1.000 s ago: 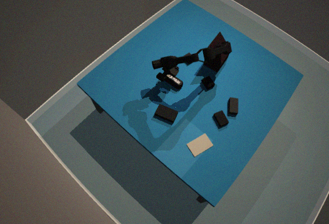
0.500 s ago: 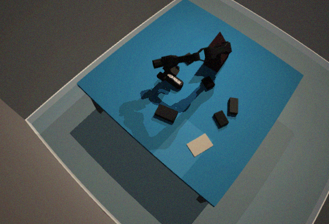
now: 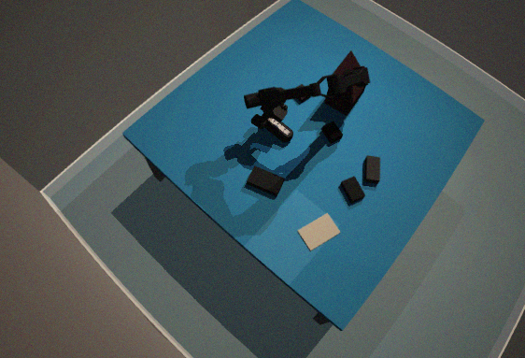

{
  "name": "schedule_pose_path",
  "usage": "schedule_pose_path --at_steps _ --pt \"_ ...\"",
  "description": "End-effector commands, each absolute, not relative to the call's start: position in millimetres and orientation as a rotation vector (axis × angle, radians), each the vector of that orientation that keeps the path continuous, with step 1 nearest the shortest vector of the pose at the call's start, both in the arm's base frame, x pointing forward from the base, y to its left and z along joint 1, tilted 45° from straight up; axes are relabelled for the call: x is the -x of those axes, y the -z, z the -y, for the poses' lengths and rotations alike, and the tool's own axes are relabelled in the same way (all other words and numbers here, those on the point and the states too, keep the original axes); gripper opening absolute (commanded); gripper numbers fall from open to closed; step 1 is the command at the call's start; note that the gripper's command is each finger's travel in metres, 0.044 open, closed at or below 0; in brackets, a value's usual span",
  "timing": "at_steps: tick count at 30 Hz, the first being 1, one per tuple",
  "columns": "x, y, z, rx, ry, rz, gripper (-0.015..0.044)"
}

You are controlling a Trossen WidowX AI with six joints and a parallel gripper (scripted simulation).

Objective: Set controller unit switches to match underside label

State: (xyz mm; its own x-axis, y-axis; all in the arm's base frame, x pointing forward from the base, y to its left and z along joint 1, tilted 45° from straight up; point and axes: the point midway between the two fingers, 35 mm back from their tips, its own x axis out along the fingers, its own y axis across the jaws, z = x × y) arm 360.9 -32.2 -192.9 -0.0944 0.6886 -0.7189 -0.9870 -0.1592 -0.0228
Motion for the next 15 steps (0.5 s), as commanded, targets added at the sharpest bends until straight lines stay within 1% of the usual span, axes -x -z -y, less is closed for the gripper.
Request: schedule_pose_path --at_steps 1,15 --pt "-363 186 36 0.711 -1.609 -0.562 0.0335" --pt "-363 175 38 0.711 -1.609 -0.562 0.0335"
